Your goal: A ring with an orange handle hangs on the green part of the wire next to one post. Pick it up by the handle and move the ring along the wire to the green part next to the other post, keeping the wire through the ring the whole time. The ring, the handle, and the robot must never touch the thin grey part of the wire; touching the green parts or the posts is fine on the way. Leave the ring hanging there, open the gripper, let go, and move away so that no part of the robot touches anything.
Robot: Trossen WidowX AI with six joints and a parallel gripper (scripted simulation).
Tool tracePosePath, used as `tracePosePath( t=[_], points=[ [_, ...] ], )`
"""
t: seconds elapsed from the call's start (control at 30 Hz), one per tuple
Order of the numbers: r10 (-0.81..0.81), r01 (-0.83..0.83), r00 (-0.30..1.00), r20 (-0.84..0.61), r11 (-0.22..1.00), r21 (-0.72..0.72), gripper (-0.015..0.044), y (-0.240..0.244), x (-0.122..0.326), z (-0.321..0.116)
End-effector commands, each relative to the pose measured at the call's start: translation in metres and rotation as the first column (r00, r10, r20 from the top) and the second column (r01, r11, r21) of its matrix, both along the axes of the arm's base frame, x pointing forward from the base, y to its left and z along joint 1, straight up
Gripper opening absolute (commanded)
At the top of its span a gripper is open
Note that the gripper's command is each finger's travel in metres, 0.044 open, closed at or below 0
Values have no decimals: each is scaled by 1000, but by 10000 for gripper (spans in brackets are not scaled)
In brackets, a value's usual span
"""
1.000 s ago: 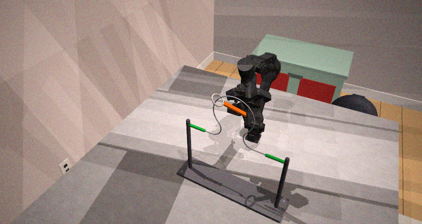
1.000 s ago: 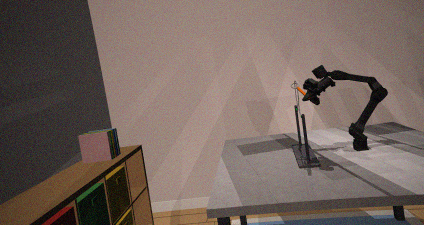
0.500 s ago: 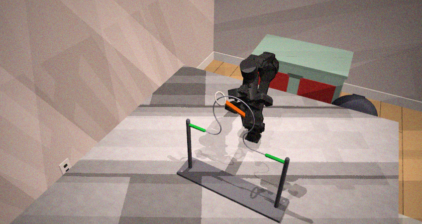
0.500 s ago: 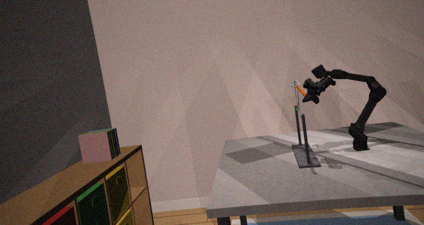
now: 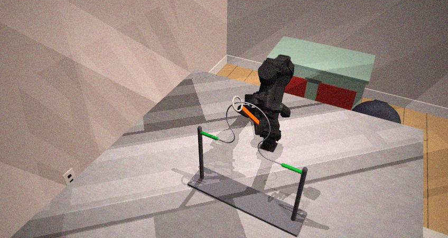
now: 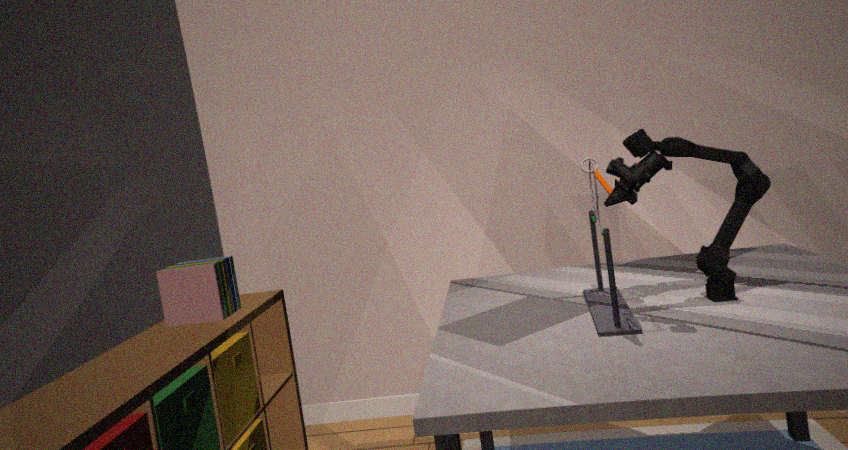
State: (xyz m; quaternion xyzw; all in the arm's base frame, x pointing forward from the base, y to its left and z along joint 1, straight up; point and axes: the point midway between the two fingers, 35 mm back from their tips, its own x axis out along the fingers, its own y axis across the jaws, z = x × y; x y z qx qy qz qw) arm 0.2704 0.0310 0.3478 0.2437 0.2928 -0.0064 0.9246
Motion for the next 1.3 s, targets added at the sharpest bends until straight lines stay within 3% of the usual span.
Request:
tracePosePath(
  t=[0.0, 1.27],
  points=[
    [0, 1, 1000, 6, 999, -49, -150, -2, 0, 2],
    [-11, 5, 1000, -10, 857, -515, -150, -21, -1, -3]
  ],
)
